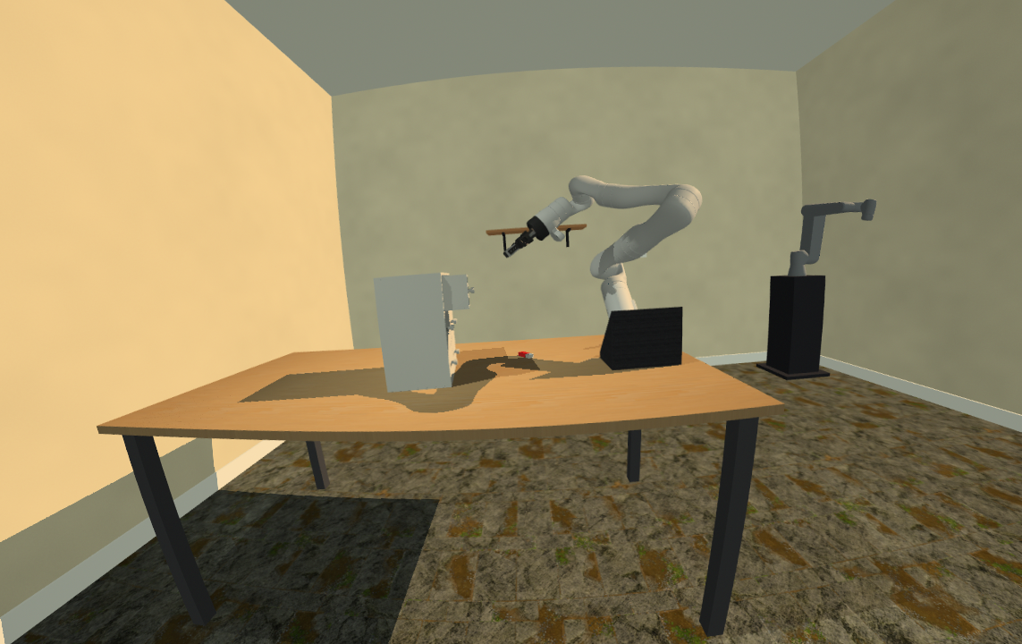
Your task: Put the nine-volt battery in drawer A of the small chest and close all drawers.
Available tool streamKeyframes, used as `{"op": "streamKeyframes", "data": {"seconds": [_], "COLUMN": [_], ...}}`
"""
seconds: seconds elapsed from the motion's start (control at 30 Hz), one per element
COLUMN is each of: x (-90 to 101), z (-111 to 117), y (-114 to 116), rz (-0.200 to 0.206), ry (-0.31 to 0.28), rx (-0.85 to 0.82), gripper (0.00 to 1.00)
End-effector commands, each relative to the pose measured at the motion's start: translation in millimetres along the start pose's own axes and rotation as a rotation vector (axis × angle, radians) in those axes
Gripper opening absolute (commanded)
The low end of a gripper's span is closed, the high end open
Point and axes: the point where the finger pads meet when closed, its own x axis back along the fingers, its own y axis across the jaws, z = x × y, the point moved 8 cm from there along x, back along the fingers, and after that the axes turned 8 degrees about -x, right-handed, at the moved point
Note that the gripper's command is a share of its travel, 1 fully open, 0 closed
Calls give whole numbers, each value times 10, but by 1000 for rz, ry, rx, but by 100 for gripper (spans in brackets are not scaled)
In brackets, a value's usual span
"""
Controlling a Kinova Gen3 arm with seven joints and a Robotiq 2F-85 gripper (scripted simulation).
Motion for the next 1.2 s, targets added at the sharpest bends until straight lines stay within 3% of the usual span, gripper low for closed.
{"op": "streamKeyframes", "data": {"seconds": [0.0,0.2,0.27,0.77,0.83,1.17], "x": [0,17,17,-7,-7,-70], "z": [-118,-255,-255,-622,-622,-808], "y": [26,43,43,87,87,116], "rz": [-8,9,9,59,59,88], "ry": [49,177,177,536,536,743], "rx": [-7,-6,-6,-3,-3,-1], "gripper": [100,100,100,100,100,100]}}
